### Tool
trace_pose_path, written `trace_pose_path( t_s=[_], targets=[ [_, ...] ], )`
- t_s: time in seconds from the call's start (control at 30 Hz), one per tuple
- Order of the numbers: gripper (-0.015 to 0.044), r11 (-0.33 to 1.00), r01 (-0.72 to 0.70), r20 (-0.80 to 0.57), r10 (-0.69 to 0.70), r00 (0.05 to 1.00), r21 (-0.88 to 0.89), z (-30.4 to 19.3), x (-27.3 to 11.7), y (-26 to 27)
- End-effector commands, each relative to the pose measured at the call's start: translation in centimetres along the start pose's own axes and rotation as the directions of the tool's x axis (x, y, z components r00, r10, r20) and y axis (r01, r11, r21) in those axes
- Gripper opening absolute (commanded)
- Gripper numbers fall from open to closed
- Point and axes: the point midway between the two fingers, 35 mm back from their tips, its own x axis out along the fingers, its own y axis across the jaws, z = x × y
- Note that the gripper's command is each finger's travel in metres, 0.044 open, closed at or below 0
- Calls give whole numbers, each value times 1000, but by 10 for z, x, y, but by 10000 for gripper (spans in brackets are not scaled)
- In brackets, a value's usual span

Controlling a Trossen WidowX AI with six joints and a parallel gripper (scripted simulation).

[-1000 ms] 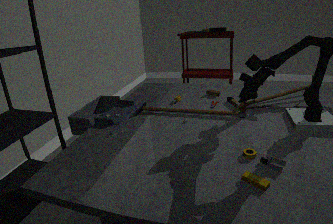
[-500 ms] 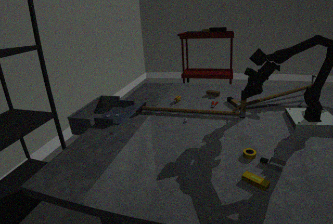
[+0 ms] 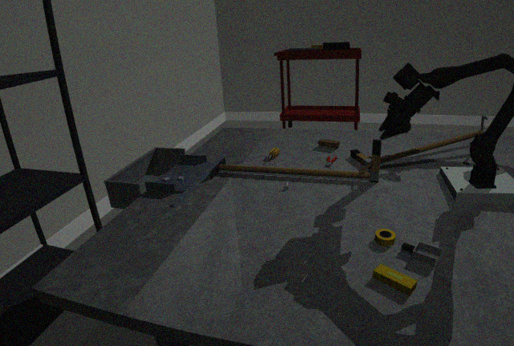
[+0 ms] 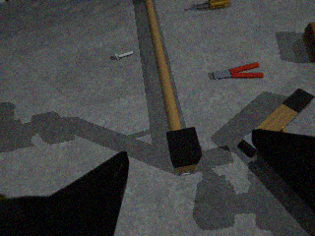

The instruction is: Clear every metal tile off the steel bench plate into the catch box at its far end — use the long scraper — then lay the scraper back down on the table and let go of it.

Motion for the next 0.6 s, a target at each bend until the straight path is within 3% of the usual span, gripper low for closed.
trace_pose_path(
  t_s=[0.0,0.57],
  targets=[
    [440,1000,-11,91,10,996,8,23,-22,-2],
    [440,999,-49,425,46,904,-5,88,-128,-4]
  ],
)
